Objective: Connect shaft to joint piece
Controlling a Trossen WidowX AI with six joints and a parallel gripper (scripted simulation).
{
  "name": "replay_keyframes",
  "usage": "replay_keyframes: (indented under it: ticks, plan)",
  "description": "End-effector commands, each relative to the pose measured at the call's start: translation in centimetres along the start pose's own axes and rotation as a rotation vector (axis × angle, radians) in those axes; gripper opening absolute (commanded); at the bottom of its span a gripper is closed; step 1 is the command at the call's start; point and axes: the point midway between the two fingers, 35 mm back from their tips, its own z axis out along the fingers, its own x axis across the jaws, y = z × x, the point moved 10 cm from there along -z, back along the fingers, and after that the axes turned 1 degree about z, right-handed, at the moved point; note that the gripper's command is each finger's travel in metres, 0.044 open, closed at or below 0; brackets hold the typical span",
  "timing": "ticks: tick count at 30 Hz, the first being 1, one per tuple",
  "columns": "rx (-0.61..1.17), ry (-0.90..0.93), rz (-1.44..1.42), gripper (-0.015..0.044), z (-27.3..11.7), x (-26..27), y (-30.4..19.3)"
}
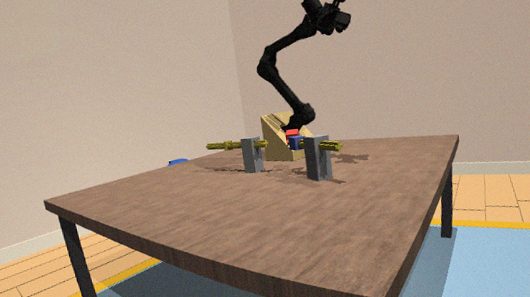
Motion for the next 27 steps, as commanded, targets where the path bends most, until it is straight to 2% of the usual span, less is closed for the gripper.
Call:
replay_keyframes:
  ticks: [1, 2, 27]
  plan:
    - [0.000, 0.000, 0.000, 0.0426, 0.0, 0.0, 0.0]
    - [0.000, 0.000, 0.000, 0.0440, 0.0, 0.0, 0.0]
    - [-0.071, 0.094, -0.190, 0.0440, 0.0, 1.5, 7.6]
